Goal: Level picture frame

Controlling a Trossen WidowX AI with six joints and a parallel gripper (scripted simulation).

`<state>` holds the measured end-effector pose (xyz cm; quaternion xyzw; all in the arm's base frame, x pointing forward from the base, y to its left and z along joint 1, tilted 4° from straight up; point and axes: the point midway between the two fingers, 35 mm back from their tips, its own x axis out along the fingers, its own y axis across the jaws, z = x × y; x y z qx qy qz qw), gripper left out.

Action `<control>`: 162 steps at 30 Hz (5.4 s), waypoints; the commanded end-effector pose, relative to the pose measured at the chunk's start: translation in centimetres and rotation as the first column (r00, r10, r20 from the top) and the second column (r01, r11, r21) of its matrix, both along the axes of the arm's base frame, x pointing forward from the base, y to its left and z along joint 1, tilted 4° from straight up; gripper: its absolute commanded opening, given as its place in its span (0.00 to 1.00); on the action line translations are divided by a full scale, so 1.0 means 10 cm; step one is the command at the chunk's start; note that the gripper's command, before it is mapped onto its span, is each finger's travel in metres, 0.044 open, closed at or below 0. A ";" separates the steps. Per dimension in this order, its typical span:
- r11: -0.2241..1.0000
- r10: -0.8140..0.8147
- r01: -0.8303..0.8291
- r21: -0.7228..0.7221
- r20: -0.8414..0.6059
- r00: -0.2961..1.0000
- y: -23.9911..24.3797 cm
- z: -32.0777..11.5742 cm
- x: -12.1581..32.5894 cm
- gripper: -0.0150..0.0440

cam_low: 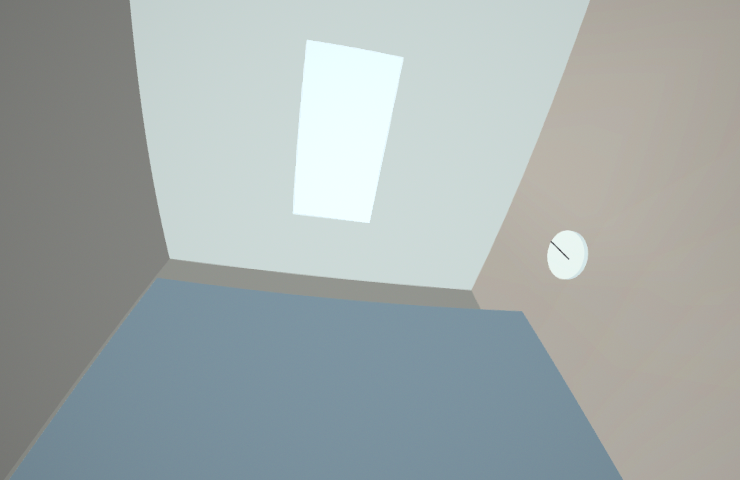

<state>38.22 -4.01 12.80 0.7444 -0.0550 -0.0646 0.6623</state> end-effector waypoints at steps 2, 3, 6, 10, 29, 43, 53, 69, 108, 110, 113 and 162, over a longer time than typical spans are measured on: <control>1.000 0.001 -0.001 -0.004 0.001 1.000 0.00 0.02 0.00 0.25; 1.000 0.001 -0.001 -0.004 0.001 1.000 0.00 0.02 0.00 0.25; 1.000 0.001 -0.001 -0.004 0.001 1.000 0.00 0.03 0.00 0.25; 1.000 0.001 -0.001 -0.004 0.001 1.000 -0.01 0.05 0.00 0.25; 1.000 0.001 -0.001 -0.004 0.001 1.000 -0.01 0.11 0.00 0.25; 1.000 0.001 -0.001 -0.004 0.001 1.000 -0.01 0.12 0.00 0.25; 1.000 0.001 -0.001 -0.004 0.001 1.000 -0.01 0.11 0.00 0.25; 1.000 0.001 -0.001 -0.004 0.001 1.000 0.00 0.11 0.00 0.25; 1.000 0.001 -0.001 -0.003 0.001 1.000 0.05 0.12 0.01 0.25; 1.000 0.001 -0.001 -0.003 0.001 1.000 0.05 0.12 0.01 0.25; 1.000 0.001 -0.001 -0.003 0.001 1.000 0.06 0.11 0.01 0.25; 0.994 0.004 -0.008 -0.106 -0.030 1.000 0.07 0.01 0.02 0.25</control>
